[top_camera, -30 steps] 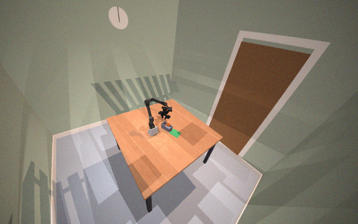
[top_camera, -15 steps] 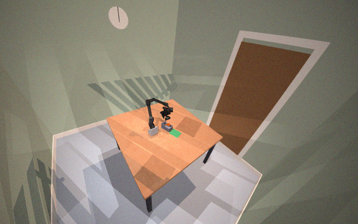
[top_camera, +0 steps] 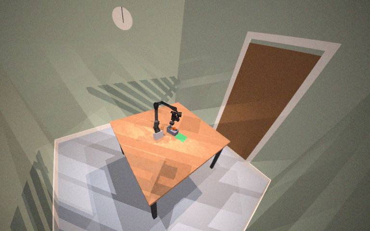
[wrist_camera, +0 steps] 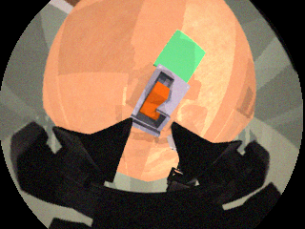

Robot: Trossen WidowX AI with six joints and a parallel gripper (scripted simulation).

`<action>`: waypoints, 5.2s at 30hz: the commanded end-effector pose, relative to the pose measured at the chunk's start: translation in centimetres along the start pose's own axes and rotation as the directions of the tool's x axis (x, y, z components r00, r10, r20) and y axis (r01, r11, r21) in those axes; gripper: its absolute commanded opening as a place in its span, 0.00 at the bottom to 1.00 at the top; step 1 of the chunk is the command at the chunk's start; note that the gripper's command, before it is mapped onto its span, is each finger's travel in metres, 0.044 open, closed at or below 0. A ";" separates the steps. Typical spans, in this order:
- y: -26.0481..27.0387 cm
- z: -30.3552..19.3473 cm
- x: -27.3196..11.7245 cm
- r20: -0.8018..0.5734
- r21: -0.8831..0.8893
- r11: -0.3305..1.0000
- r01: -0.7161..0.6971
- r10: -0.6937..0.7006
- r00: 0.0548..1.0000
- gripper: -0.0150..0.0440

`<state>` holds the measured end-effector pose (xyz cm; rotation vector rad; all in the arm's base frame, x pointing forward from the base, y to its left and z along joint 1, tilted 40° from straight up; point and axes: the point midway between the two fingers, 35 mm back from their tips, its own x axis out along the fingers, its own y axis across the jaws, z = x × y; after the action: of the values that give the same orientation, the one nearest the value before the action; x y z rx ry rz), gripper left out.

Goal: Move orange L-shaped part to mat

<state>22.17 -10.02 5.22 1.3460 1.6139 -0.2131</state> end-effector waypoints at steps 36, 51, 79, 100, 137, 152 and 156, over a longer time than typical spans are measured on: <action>-0.6 2.8 4.4 0.027 0.386 0.923 -0.003 -0.008 1.000 0.73; -0.6 2.8 6.8 0.026 0.385 0.923 -0.004 -0.007 1.000 0.73; -0.6 2.9 7.0 0.032 0.377 0.926 -0.001 -0.012 0.999 0.25; -0.6 2.8 4.2 0.028 0.385 0.923 -0.003 -0.008 1.000 0.25; -0.6 2.6 -1.7 0.028 0.386 0.922 -0.002 -0.010 1.000 0.25; -1.2 3.7 -2.1 0.029 0.386 0.922 -0.002 -0.010 1.000 0.25; -2.0 5.1 -2.0 0.030 0.386 0.923 -0.002 -0.011 0.999 0.25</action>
<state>22.98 -14.27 4.07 1.6363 1.6105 -0.5756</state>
